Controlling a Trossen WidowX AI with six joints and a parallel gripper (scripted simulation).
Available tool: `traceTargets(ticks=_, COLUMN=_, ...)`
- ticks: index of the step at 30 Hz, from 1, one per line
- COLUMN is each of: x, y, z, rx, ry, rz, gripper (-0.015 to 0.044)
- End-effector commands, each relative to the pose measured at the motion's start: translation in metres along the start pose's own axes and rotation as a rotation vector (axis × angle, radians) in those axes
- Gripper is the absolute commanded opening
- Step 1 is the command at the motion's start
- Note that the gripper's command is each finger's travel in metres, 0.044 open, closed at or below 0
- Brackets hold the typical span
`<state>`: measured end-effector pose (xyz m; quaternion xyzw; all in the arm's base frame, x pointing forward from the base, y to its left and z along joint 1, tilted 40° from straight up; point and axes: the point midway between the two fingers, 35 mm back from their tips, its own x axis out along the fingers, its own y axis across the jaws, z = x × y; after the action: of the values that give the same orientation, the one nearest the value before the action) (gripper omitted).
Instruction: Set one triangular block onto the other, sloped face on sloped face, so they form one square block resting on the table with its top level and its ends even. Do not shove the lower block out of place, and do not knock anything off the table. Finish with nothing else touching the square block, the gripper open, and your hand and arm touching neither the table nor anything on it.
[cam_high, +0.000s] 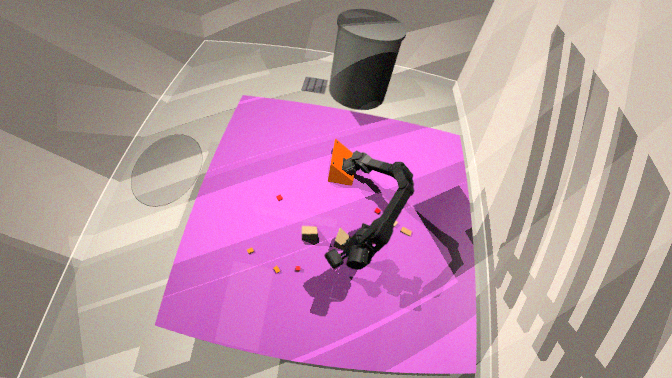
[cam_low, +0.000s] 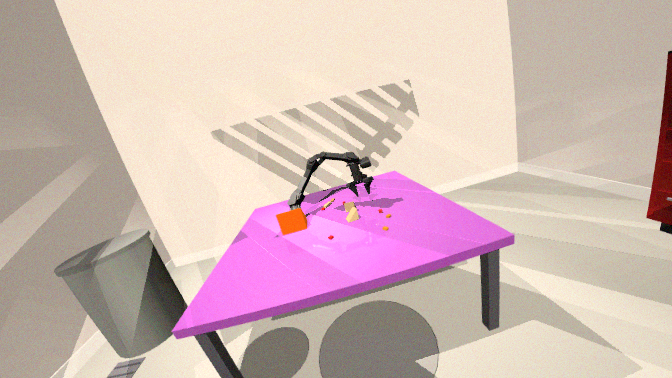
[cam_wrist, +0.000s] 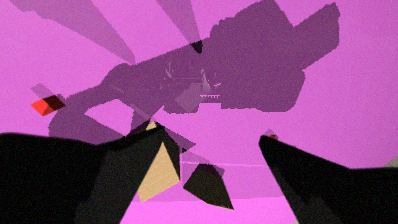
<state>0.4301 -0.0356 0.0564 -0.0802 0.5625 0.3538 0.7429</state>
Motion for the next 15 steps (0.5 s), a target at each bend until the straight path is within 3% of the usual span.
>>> traceTargets(ticks=1, x=0.005, y=-0.037, z=-0.061, rx=0.207, ry=0.124, rz=0.092, gripper=0.0440)
traceTargets(ticks=7, x=0.000, y=-0.065, z=-0.142, rx=0.468, ry=0.247, rz=0.247, gripper=0.0440)
traceTargets(ticks=15, x=-0.001, y=-0.065, z=-0.145, rx=0.479, ry=0.251, rz=0.254, gripper=0.0440)
